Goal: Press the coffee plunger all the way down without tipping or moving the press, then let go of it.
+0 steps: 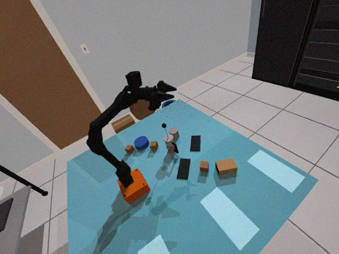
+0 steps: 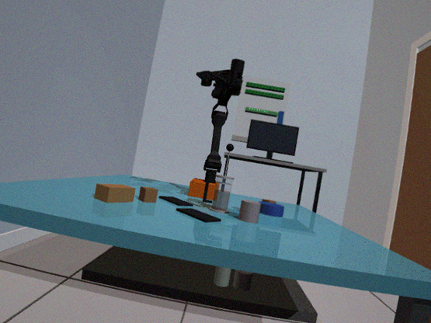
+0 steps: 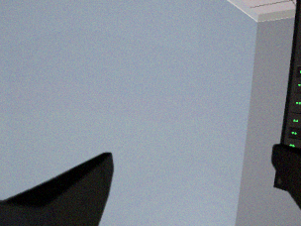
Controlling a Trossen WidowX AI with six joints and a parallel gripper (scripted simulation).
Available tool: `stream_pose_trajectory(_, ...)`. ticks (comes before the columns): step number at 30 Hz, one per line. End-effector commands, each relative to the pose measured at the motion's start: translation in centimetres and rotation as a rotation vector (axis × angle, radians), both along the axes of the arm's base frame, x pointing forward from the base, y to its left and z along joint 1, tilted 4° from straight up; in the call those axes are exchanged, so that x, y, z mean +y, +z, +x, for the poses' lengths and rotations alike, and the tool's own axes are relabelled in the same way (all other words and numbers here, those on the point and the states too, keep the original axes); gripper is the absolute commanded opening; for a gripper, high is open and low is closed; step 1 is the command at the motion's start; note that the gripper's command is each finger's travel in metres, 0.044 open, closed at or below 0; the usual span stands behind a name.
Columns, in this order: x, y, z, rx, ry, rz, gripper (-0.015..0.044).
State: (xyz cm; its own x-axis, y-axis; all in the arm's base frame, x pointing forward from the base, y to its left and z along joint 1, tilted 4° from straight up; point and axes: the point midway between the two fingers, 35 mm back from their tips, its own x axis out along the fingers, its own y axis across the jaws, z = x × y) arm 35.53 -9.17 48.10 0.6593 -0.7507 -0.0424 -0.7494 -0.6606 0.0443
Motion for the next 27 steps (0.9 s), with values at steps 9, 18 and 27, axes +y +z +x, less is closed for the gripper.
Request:
stream_pose_trajectory(9, 1.9, -3.0, 0.1, -0.358, 0.126, 0.462, 0.0440)
stream_pose_trajectory(18, 5.0, -7.8, -0.7, -0.743, 0.159, 1.233, 0.0440)
stream_pose_trajectory(27, 8.2, -12.3, -2.4, -0.799, 0.087, 1.714, 0.0440)
